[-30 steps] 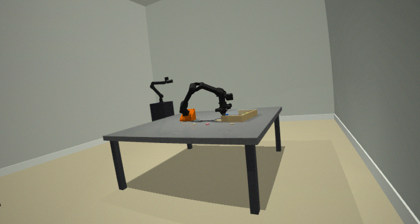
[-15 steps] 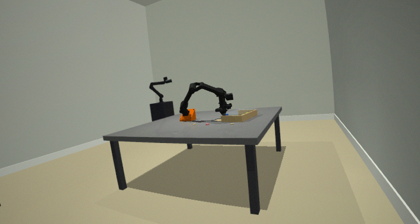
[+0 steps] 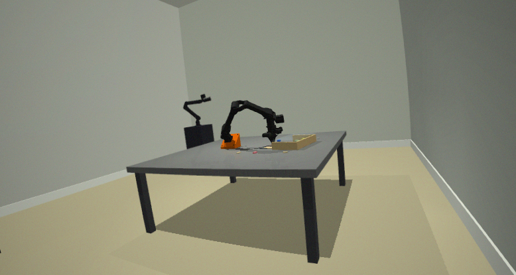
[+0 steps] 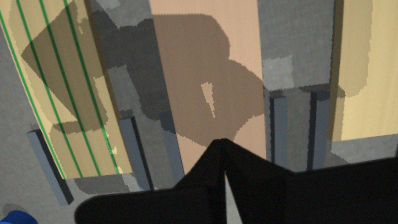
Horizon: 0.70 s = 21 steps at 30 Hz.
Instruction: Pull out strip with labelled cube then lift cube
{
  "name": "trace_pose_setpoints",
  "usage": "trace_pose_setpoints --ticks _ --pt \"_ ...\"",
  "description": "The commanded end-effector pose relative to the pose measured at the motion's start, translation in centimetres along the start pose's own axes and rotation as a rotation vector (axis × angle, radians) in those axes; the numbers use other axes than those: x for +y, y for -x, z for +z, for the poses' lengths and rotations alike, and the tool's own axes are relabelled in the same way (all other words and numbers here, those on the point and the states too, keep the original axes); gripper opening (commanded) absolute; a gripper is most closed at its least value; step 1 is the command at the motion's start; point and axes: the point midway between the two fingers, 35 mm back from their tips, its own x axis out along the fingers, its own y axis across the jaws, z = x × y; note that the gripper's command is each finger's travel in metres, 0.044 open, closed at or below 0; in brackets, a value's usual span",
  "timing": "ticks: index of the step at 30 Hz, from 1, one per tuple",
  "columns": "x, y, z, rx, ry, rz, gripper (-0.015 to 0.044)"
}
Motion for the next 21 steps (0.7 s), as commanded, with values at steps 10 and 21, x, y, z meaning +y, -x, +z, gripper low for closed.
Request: trace_pose_setpoints --ticks 10,21 --pt "0.0 -0.6 -2.6 0.02 0.002 -0.006 0.0" --pt "0.0 -0.7 -4.2 0.021 0.003 -0.006 0.0"
